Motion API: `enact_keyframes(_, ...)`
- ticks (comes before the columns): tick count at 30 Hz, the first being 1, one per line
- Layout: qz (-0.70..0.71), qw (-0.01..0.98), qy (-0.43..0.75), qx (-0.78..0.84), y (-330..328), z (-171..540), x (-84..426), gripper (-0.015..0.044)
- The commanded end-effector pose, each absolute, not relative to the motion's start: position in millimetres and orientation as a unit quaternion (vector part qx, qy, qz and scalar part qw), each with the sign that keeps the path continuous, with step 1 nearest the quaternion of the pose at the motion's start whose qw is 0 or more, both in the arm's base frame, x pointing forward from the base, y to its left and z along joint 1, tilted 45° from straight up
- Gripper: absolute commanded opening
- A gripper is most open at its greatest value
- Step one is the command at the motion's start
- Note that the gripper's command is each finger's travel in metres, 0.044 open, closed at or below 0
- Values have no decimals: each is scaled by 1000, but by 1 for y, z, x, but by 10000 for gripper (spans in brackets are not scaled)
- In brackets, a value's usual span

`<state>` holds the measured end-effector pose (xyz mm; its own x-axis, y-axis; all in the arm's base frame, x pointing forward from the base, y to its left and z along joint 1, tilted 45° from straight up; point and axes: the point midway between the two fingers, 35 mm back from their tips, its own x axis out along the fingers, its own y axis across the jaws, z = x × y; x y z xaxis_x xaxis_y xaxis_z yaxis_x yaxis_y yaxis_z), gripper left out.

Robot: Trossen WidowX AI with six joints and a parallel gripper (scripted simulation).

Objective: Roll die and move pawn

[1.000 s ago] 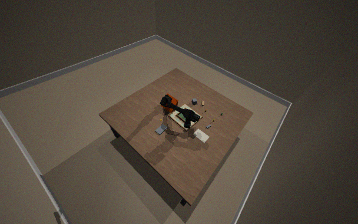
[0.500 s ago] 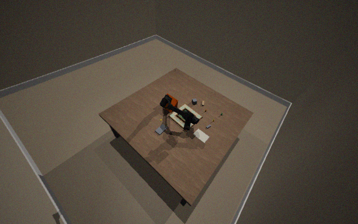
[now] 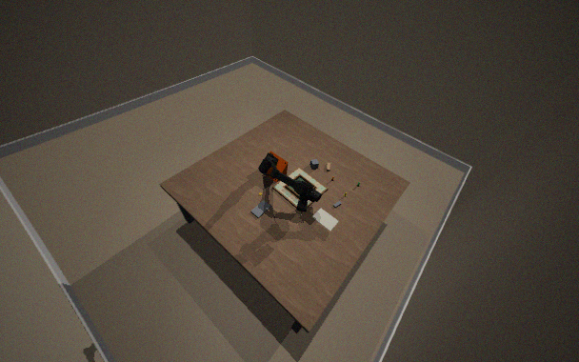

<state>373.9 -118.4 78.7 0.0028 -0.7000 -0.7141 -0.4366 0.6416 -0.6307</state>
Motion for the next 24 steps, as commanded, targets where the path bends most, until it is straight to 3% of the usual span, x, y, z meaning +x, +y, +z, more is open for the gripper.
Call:
enact_keyframes(1, -114, 579, 697, -407, -119, 79, 374, 184)
enact_keyframes(11, -114, 577, 698, -410, -83, 114, 374, 440)
enact_keyframes(16, -121, 590, 694, -394, -59, 108, 363, 440)
enact_keyframes(24, -176, 635, 684, -315, 34, 86, 281, 440)
